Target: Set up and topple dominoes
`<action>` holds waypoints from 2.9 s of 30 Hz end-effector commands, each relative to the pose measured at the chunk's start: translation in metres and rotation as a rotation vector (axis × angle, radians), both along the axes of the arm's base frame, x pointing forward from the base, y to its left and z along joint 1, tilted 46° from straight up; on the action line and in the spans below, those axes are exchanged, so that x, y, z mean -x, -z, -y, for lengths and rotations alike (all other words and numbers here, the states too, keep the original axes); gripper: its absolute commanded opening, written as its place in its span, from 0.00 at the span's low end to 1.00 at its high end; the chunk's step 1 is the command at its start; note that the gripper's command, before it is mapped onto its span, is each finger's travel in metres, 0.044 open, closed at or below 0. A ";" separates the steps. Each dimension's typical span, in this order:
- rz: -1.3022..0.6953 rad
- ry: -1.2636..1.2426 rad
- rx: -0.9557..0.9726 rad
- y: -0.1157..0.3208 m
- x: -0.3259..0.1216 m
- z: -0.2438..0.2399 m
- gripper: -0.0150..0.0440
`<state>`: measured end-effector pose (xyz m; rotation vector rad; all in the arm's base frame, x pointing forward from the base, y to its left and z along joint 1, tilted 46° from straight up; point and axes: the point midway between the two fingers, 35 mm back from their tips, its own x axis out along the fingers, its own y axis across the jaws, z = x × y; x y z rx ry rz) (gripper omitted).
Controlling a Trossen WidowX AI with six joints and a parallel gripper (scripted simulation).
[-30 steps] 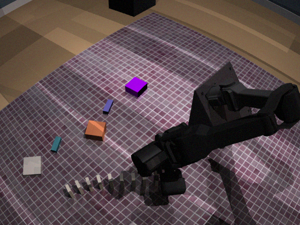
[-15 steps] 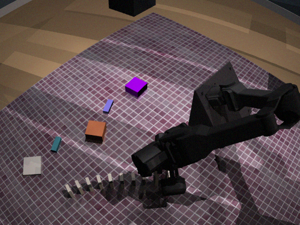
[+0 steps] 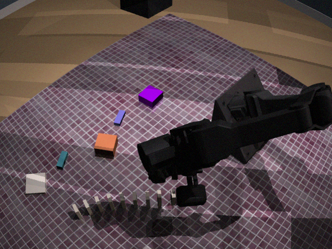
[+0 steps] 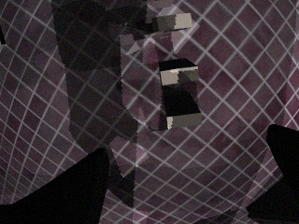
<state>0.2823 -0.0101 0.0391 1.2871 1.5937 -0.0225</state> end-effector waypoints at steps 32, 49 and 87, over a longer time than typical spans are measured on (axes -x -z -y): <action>1.117 -1.100 0.182 -0.021 0.034 -0.024 0.25; 1.117 -1.100 0.182 -0.021 0.034 -0.024 0.25; 1.114 -1.102 0.185 -0.007 0.029 -0.036 0.25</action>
